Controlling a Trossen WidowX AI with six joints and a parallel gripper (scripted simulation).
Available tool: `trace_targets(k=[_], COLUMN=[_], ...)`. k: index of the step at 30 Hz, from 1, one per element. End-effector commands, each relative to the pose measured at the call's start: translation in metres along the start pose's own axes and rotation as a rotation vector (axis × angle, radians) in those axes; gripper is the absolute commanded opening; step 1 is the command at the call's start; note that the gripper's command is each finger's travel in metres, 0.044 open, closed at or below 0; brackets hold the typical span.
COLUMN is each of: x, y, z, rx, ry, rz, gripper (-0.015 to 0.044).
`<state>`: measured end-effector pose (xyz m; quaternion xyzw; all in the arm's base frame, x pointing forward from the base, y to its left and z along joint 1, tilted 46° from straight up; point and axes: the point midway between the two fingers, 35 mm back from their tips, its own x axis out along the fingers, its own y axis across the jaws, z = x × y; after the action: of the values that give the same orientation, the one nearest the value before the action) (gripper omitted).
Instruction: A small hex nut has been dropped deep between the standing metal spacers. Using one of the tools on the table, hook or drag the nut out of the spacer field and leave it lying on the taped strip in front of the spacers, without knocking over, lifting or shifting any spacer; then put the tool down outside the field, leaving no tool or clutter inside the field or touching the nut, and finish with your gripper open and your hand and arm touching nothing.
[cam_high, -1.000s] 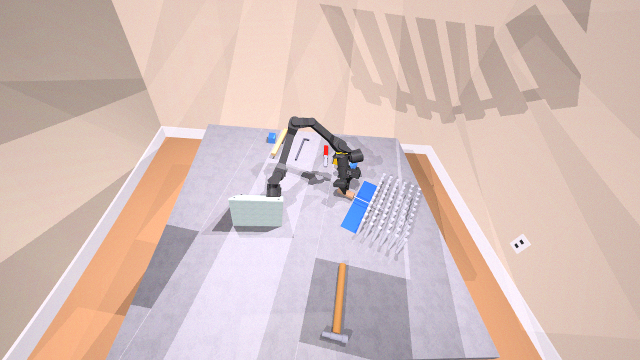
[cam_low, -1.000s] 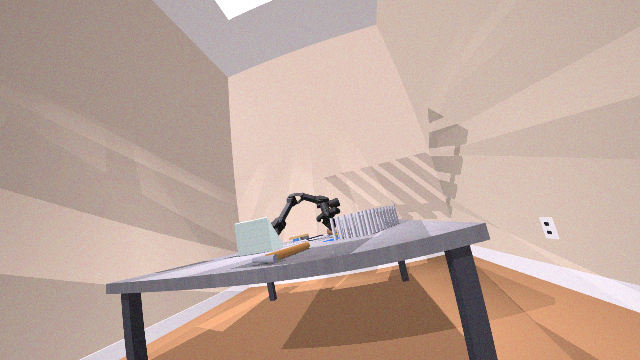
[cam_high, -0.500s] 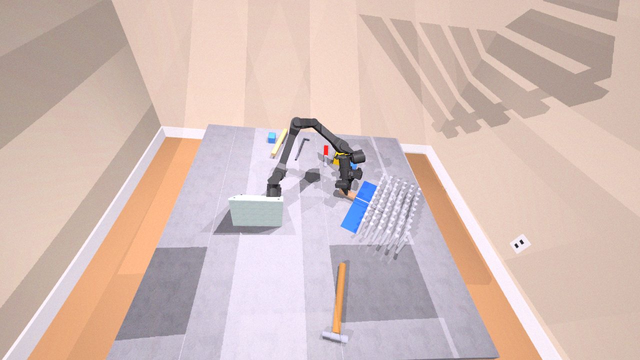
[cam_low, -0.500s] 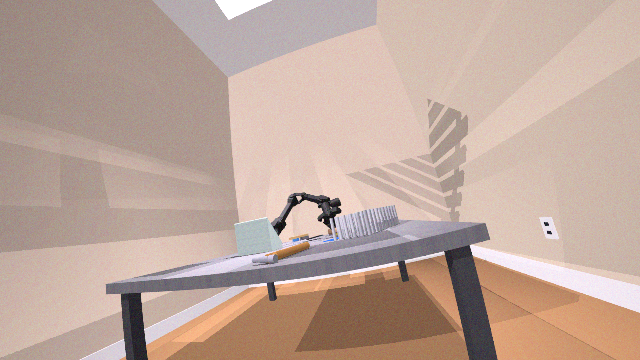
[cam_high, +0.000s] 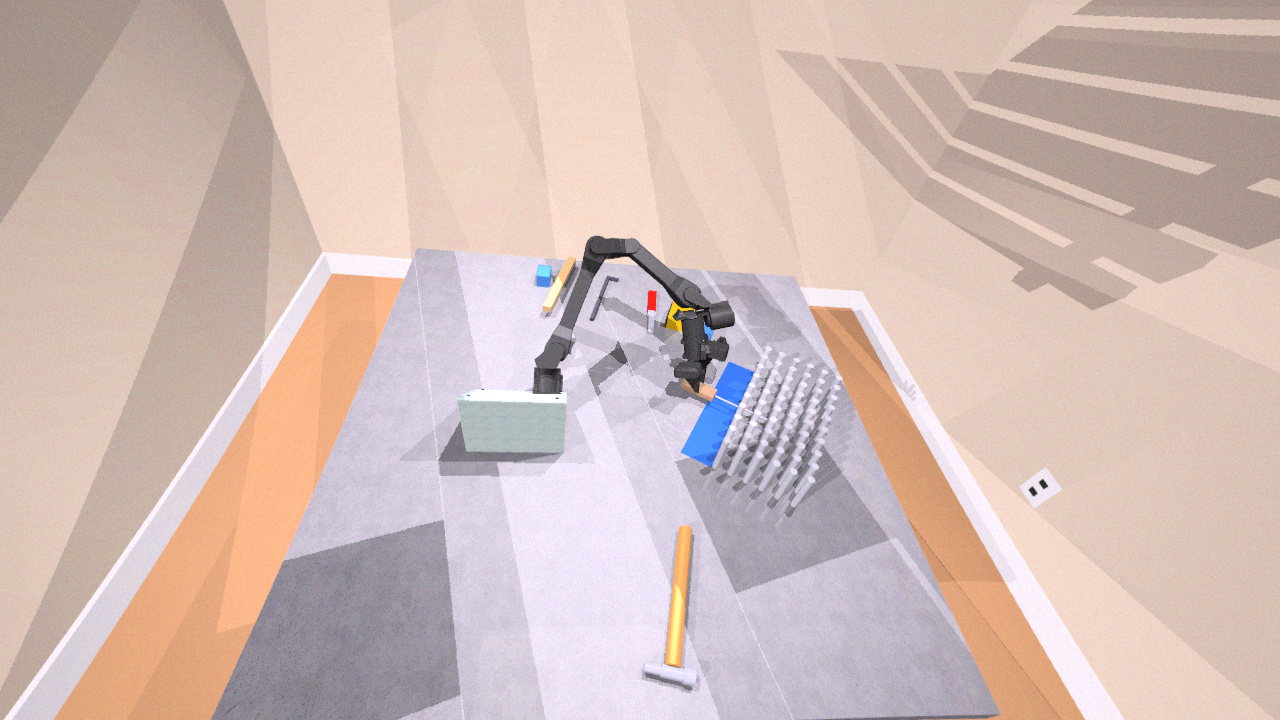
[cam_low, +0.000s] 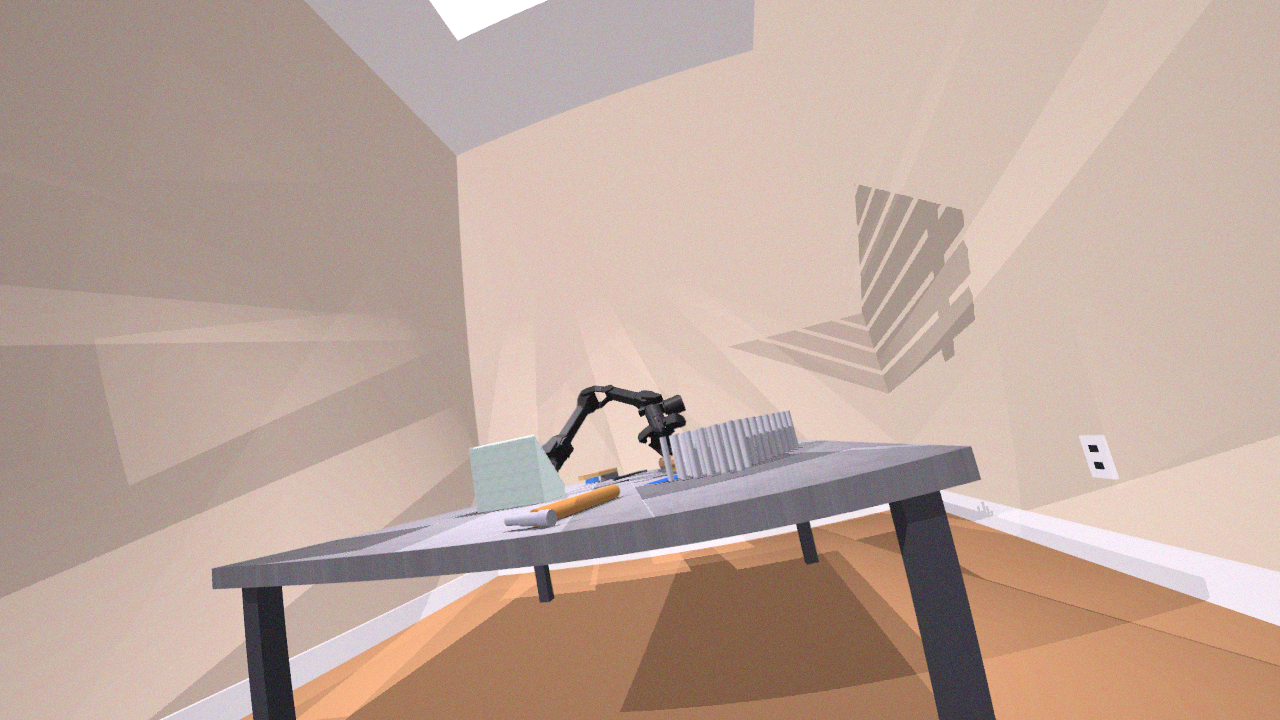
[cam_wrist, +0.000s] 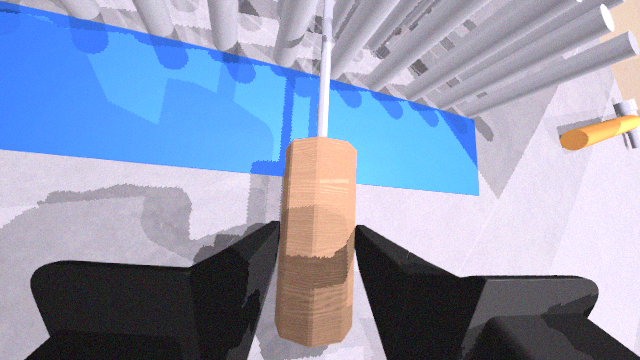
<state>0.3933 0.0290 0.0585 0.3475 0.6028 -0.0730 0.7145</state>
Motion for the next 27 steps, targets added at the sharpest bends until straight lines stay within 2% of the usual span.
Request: trace_targets(k=[1, 27], x=[0.0, 0.008], y=[0.002, 0.001], z=[0.007, 0.023], rx=[-0.004, -0.003], ry=[-0.008, -0.01], rz=[0.007, 0.009], gripper=[0.0, 0.0])
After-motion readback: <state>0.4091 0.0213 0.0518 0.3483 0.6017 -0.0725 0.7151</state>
